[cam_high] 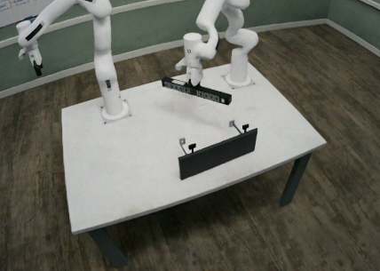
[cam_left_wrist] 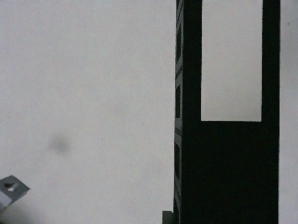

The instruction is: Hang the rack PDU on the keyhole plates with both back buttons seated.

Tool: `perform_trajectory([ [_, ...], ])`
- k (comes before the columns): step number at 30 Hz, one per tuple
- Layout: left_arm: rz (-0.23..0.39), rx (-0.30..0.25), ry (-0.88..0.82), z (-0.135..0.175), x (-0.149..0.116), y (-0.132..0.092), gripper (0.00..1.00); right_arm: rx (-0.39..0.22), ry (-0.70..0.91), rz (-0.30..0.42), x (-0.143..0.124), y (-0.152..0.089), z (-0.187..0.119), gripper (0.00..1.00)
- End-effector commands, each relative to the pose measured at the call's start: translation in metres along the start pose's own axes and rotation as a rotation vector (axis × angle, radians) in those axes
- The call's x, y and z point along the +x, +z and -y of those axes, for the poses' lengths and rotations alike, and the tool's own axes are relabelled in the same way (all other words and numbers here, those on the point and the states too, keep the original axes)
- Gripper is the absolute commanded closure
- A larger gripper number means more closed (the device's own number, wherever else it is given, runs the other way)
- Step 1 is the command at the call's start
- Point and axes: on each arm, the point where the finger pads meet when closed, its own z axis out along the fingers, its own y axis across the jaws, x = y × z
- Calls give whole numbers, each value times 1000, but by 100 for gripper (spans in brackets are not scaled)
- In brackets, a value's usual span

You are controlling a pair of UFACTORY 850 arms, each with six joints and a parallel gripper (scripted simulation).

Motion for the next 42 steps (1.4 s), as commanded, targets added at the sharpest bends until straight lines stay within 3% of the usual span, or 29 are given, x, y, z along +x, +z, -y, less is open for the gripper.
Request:
perform_trajectory([
  [1, -13, 1, 59, 1, 0, -1, 100, 0, 0, -2, 0, -1, 0, 0],
  [15, -13, 2, 221, 1, 0, -1, 100, 0, 0, -2, 0, -1, 0, 0],
  [29, -13, 5, 724, 1, 0, -1, 100, 0, 0, -2, 0, -1, 0, 0],
  [42, -12, 5, 788, 1, 0, -1, 100, 0, 0, -2, 0, -1, 0, 0],
])
